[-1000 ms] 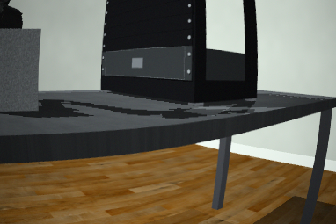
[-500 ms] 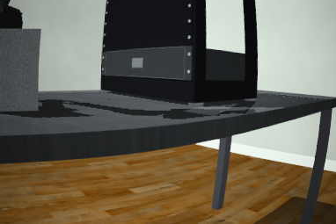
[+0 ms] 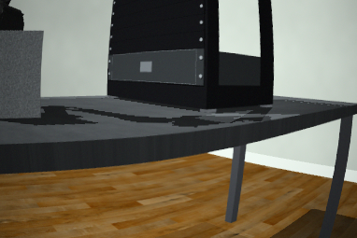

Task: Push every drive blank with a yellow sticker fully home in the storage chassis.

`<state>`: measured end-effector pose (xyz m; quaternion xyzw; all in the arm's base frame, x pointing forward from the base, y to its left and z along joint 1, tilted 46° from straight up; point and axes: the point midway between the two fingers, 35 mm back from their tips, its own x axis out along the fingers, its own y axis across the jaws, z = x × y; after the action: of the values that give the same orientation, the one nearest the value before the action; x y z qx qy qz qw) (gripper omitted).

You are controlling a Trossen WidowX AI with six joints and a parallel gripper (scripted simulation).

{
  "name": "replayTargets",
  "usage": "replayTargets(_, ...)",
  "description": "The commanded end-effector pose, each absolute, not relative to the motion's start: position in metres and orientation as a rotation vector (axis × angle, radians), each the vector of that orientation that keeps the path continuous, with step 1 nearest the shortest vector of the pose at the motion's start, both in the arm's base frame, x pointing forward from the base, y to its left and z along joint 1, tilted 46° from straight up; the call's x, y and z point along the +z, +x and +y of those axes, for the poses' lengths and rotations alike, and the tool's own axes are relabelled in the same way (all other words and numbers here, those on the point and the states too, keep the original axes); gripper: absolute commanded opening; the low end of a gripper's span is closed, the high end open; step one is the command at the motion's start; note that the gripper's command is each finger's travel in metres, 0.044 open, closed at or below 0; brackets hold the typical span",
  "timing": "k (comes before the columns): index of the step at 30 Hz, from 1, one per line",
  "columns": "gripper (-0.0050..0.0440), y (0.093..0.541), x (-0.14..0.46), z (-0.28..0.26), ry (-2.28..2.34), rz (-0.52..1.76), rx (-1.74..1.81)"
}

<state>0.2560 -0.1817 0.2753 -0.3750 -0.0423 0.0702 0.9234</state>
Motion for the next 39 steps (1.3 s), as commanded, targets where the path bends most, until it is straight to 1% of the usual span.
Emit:
replayTargets(1,0.0440,0.257,0.278,-0.183,-0.772,-0.090,0.144)
replayTargets(10,0.0440,0.269,0.283,-0.178,-0.772,-0.093,0.143)
replayTargets(19,0.0440,0.312,0.302,-0.162,-0.772,-0.093,0.143)
replayTargets(21,0.0440,0.312,0.302,-0.162,-0.772,-0.093,0.143)
replayTargets(31,0.0440,0.358,0.323,-0.146,-0.772,-0.093,0.143)
replayTargets(39,0.0440,0.364,0.326,-0.143,-0.772,-0.093,0.143)
